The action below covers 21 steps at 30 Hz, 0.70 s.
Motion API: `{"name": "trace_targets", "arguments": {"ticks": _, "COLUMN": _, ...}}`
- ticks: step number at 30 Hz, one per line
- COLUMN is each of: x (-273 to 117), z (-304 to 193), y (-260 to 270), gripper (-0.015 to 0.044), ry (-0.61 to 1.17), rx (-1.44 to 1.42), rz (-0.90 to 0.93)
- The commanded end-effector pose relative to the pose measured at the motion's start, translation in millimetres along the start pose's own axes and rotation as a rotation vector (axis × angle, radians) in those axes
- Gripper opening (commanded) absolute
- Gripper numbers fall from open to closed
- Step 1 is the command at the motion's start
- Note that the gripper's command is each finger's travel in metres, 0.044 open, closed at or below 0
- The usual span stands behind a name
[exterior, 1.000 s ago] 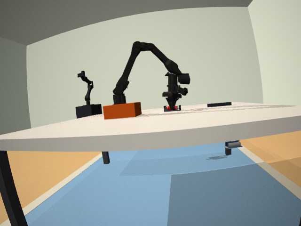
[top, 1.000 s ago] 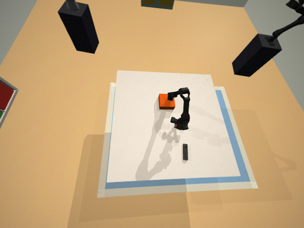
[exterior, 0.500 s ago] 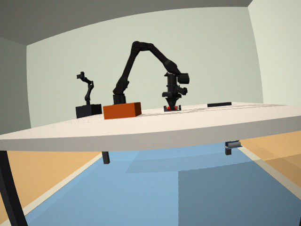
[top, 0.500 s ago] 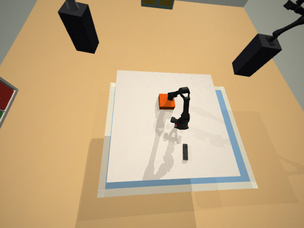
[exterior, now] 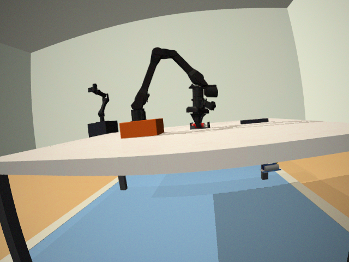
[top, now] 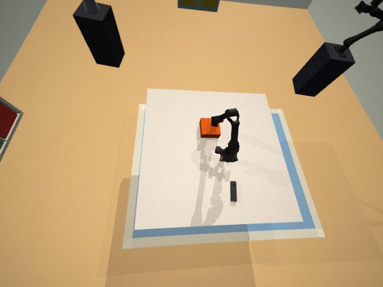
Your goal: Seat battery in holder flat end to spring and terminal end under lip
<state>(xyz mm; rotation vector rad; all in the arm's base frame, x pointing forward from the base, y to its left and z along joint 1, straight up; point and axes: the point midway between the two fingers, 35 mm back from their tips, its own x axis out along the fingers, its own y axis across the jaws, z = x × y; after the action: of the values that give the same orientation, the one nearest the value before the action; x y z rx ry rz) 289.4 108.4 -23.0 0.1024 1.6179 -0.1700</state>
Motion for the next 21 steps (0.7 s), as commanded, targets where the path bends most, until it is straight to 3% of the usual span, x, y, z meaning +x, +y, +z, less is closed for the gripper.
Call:
{"name": "trace_targets", "arguments": {"ticks": 1, "x": 0, "z": -1, "y": 0, "gripper": 0.0080, "ry": 0.001, "rx": 0.003, "rz": 0.000}}
{"name": "trace_targets", "arguments": {"ticks": 5, "x": 0, "z": -1, "y": -1, "gripper": 0.0080, "ry": 0.000, "rx": 0.003, "rz": 0.000}}
{"name": "trace_targets", "arguments": {"ticks": 9, "x": 0, "z": -1, "y": -1, "gripper": 0.0182, "ry": 0.000, "rx": 0.003, "rz": 0.000}}
{"name": "trace_targets", "arguments": {"ticks": 21, "x": -14, "z": -2, "y": -1, "gripper": 0.0182, "ry": 0.000, "rx": 0.001, "rz": 0.000}}
